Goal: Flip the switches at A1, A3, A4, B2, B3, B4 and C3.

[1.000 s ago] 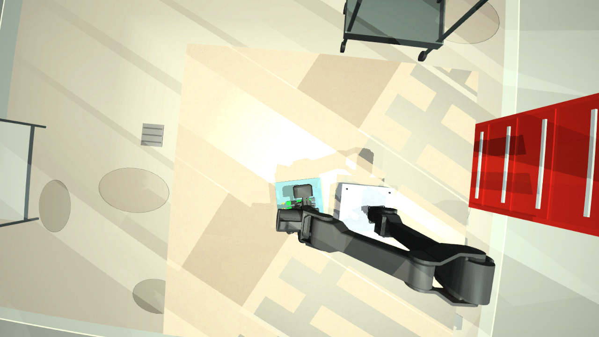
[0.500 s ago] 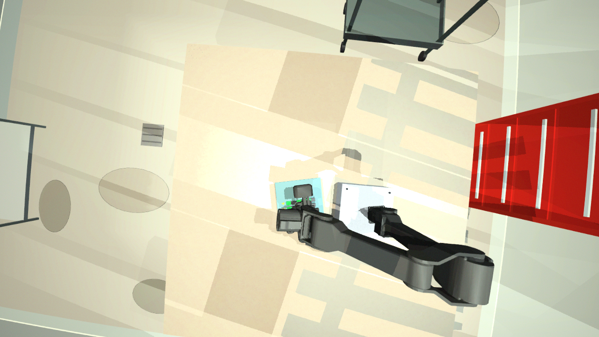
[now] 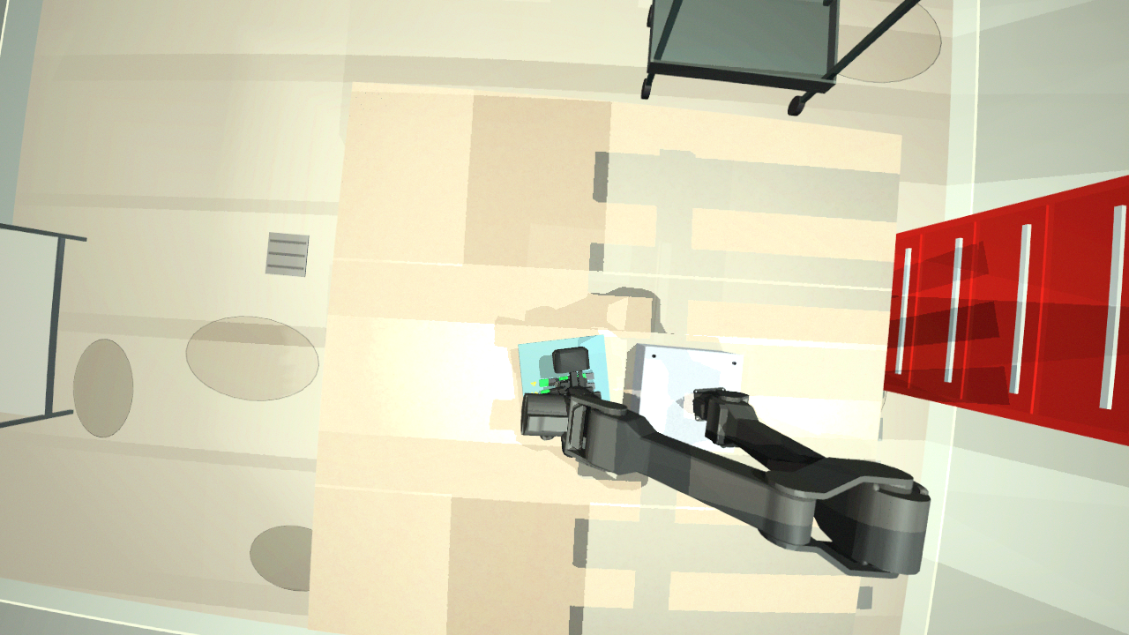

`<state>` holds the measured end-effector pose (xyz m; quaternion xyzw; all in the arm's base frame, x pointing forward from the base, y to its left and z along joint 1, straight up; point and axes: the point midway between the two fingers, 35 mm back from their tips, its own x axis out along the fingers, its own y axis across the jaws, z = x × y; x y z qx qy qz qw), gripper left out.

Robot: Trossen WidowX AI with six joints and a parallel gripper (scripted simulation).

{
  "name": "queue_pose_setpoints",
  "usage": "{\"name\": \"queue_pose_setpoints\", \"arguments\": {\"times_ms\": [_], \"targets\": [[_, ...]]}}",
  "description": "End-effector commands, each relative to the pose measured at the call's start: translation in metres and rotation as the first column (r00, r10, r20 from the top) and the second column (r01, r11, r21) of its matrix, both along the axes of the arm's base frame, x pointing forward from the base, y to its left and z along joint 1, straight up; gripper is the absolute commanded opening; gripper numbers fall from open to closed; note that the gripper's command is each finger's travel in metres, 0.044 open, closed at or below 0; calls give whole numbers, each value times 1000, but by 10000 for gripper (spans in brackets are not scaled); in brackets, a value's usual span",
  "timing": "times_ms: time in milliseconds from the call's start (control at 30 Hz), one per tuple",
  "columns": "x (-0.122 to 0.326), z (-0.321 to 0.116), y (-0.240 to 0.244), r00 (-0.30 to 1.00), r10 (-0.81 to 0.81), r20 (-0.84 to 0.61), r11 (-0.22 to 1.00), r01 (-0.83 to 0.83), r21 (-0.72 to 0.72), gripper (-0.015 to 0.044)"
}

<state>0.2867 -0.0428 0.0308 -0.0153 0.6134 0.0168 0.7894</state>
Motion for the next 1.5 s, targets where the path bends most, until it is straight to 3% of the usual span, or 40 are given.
{"name": "queue_pose_setpoints", "arguments": {"times_ms": [0,1100,1300,1467], "targets": [[0,-1,0,1000,-5,0,1000,5,-2,0],[1,-5,0,1000,-5,0,1000,5,-2,0],[-16,55,-1,1000,-5,24,1000,5,-1,0],[-17,57,-1,1000,-5,25,1000,5,-1,0]]}}
